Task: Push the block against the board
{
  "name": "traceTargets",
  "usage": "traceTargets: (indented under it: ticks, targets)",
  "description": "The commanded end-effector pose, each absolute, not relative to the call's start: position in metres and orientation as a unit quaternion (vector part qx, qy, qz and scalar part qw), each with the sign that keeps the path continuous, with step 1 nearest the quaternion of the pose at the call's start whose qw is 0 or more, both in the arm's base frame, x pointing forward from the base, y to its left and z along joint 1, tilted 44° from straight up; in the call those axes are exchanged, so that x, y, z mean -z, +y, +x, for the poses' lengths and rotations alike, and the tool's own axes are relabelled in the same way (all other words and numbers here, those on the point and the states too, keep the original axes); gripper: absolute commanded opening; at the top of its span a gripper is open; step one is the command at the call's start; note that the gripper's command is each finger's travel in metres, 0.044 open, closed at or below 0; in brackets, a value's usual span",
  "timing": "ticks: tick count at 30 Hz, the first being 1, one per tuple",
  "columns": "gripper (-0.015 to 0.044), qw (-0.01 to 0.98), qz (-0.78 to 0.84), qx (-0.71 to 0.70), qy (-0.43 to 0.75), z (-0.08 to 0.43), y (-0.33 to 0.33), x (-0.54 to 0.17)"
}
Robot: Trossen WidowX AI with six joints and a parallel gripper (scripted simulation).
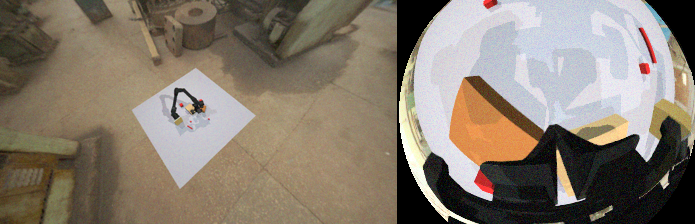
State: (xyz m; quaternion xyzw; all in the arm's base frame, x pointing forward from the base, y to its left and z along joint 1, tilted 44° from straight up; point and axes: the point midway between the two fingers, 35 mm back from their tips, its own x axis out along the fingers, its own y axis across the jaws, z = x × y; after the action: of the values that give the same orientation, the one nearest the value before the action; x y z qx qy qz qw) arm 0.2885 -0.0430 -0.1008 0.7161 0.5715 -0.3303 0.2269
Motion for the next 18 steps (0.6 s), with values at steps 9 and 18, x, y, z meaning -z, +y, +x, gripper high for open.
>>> traceTargets:
  ticks: [9,18]
  targets:
    - [0.0,0.223,0.714,0.328,0.576,0.289,-0.023,0.086]
    - [0.0,0.222,0.714,0.328,0.577,0.291,-0.013,0.076]
